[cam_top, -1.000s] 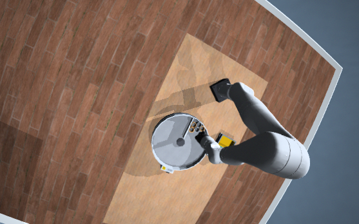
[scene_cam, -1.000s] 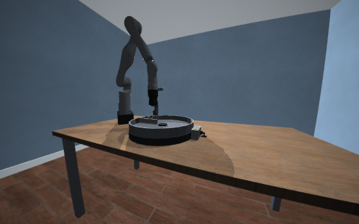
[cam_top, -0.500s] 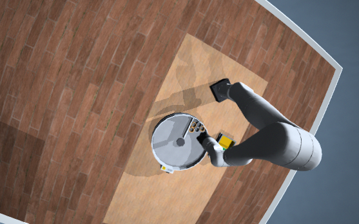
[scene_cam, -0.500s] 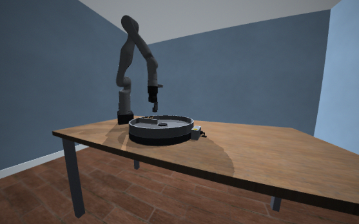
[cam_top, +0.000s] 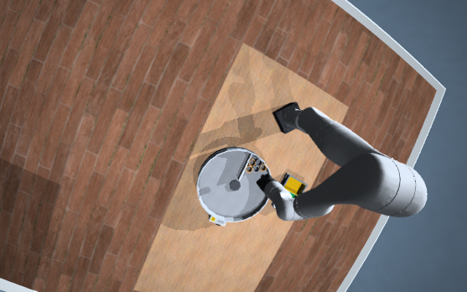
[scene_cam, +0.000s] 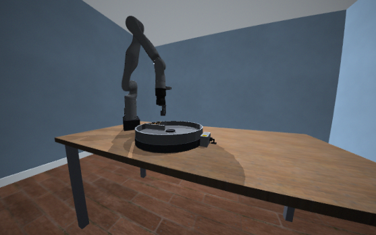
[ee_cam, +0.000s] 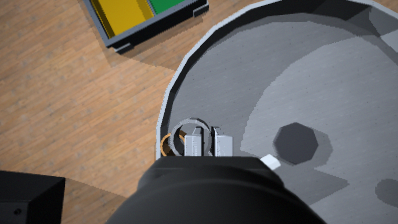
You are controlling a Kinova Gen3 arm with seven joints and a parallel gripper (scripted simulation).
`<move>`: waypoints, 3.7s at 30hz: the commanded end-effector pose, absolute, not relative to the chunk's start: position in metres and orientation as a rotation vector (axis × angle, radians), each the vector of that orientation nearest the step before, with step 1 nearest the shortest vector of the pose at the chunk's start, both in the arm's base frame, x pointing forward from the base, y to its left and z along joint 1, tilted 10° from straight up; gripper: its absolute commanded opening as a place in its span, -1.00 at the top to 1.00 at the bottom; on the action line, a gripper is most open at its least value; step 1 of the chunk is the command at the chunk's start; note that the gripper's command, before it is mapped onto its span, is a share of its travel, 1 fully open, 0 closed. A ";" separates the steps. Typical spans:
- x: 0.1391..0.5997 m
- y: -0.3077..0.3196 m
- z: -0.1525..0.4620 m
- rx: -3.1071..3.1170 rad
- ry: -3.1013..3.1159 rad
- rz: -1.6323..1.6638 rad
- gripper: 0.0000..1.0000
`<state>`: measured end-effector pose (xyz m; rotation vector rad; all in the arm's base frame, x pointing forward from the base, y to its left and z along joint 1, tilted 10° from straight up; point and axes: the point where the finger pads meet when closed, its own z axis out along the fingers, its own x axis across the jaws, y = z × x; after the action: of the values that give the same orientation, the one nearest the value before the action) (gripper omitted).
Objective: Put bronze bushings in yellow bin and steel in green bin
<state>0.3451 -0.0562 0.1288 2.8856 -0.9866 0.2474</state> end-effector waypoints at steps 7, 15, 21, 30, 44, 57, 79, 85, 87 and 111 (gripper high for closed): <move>0.372 0.004 0.125 2.931 -0.831 0.244 1.00; 0.391 0.045 0.122 2.953 -0.727 0.240 1.00; 0.415 0.098 0.119 2.976 -0.597 0.233 1.00; 0.429 0.129 0.117 2.987 -0.517 0.229 1.00; 0.439 0.150 0.117 2.993 -0.467 0.230 1.00; 0.443 0.146 0.088 2.994 -0.465 0.227 1.00; 0.451 0.139 0.031 2.994 -0.465 0.227 1.00; 0.451 0.139 0.031 2.994 -0.465 0.227 1.00; 0.451 0.139 0.031 2.994 -0.465 0.227 1.00; 0.451 0.138 0.019 2.994 -0.465 0.227 1.00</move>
<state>0.4510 0.1378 0.0183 2.9932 -0.4652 0.2246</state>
